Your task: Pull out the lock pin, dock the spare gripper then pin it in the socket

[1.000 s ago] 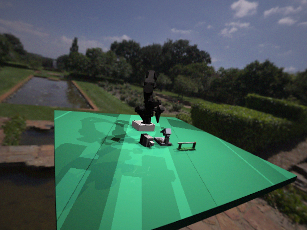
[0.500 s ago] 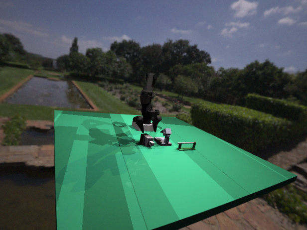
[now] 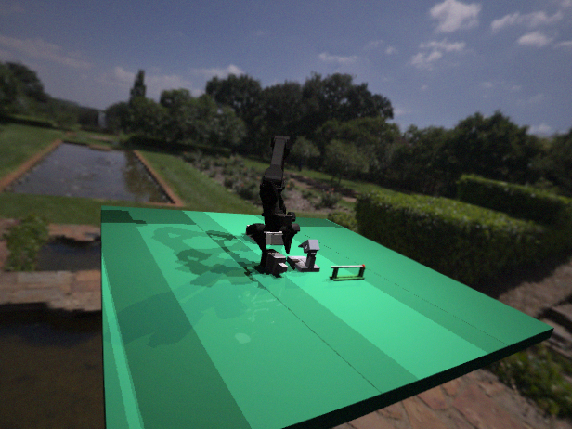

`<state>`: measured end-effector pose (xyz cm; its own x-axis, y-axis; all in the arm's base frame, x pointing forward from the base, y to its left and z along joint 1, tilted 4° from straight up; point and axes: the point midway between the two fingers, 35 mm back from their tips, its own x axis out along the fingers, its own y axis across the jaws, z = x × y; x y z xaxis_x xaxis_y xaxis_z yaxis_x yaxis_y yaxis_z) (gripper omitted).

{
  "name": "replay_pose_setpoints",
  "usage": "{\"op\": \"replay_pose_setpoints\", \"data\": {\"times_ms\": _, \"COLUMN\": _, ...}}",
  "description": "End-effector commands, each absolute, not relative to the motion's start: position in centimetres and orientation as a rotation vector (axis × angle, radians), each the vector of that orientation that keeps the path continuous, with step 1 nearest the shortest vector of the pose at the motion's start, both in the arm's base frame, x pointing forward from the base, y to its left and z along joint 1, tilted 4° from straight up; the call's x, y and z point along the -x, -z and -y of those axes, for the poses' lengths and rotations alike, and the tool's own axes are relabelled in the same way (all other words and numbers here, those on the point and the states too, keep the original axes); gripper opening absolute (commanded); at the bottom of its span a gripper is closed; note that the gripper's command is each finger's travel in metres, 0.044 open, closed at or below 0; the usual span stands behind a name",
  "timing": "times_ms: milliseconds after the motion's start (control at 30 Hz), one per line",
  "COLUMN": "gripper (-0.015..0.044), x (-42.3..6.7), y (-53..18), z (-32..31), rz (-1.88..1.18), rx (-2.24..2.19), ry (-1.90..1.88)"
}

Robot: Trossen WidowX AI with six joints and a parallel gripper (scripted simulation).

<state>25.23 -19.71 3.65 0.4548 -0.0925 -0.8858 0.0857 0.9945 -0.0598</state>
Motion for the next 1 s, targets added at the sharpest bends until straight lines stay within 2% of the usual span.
{"op": "replay_pose_setpoints", "data": {"times_ms": 0, "gripper": 0.044, "x": -25.3, "y": -3.1, "z": 19.7, "rz": -1.091, "rx": 0.01, "ry": 0.105}}
{"op": "replay_pose_setpoints", "data": {"times_ms": 867, "gripper": 0.044, "x": -25.0, "y": 0.9, "z": 19.7, "rz": -1.091, "rx": 0.011, "ry": 0.105}}
{"op": "replay_pose_setpoints", "data": {"times_ms": 967, "gripper": 0.0361, "x": -25.0, "y": 0.9, "z": 19.7, "rz": -1.091, "rx": 0.011, "ry": 0.105}}
